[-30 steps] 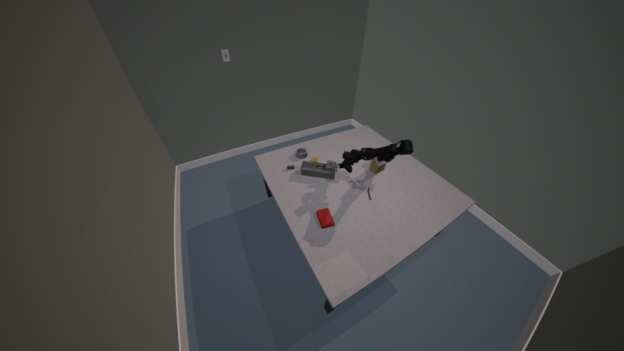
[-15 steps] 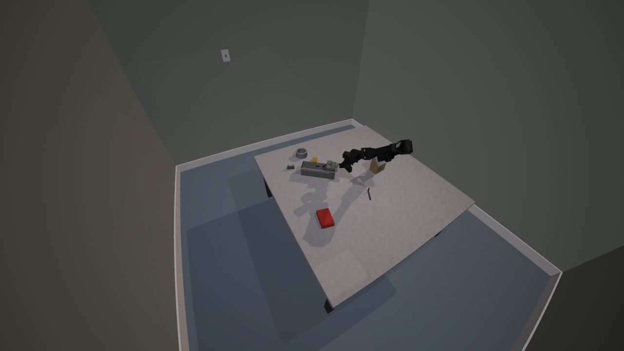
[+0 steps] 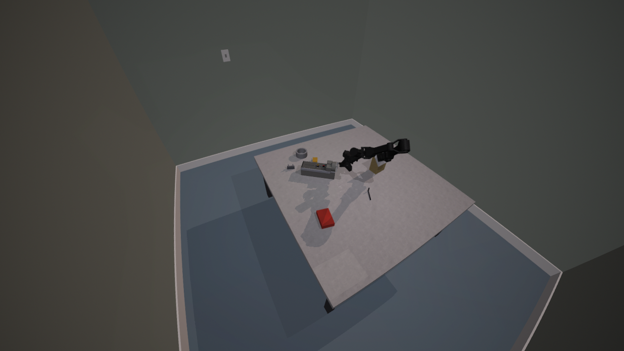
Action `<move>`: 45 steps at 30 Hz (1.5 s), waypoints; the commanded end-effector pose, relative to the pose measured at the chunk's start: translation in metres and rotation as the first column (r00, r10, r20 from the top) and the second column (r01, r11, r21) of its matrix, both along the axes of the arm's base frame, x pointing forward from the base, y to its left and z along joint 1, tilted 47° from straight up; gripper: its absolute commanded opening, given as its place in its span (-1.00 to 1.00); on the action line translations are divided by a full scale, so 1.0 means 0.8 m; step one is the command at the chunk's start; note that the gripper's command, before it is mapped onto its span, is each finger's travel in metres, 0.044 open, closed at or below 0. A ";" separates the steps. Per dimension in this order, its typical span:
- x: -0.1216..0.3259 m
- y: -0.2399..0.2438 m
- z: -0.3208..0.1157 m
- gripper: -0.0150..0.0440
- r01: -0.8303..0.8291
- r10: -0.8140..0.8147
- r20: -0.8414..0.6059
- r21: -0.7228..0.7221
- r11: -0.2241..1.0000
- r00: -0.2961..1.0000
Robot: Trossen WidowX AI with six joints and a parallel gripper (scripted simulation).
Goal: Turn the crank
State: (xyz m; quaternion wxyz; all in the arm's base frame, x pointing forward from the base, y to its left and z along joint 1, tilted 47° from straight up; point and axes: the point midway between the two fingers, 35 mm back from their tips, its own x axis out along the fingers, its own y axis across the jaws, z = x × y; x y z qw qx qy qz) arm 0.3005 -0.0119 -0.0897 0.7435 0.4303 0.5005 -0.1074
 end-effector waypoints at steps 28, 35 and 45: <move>-0.006 0.051 -0.041 -0.49 0.001 -0.001 -0.006 -0.001 1.000 1.000; 0.000 0.062 -0.037 -0.49 0.001 -0.001 -0.006 0.000 1.000 1.000; 0.006 0.066 -0.033 -0.49 0.001 -0.001 -0.006 0.000 1.000 1.000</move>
